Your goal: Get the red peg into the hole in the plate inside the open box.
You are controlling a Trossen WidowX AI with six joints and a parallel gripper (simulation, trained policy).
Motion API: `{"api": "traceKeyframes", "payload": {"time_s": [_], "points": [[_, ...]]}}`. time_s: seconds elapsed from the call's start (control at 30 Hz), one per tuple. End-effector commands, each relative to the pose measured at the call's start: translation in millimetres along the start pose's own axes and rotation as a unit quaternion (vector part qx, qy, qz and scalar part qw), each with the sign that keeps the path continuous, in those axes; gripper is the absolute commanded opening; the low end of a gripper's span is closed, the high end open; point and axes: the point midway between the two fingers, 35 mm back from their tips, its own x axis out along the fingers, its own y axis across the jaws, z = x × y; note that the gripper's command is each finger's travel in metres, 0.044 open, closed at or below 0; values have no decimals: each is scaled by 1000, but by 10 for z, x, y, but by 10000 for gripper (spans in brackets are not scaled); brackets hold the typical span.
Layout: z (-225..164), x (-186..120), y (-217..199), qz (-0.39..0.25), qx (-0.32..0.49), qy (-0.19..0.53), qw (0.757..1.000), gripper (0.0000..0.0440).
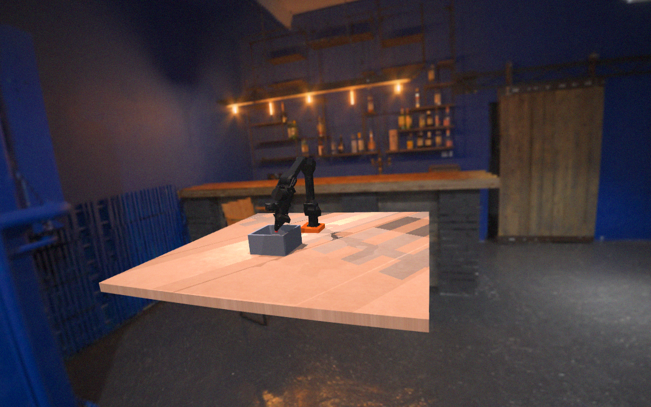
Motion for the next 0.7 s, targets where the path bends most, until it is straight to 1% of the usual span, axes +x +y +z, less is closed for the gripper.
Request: {"api": "traceKeyframes", "payload": {"time_s": [0.0,0.17,0.23,0.27,0.33,0.47,0.67], "points": [[8,89,11,1,-15,9,1000,0],[-8,210,10,6,-42,24,999,0],[-23,252,7,7,-53,31,998,7],[-31,273,6,7,-57,35,998,17],[-46,313,2,8,-66,42,997,50],[-45,382,2,8,-72,55,996,142],[90,315,29,12,-95,57,994,149]]}}
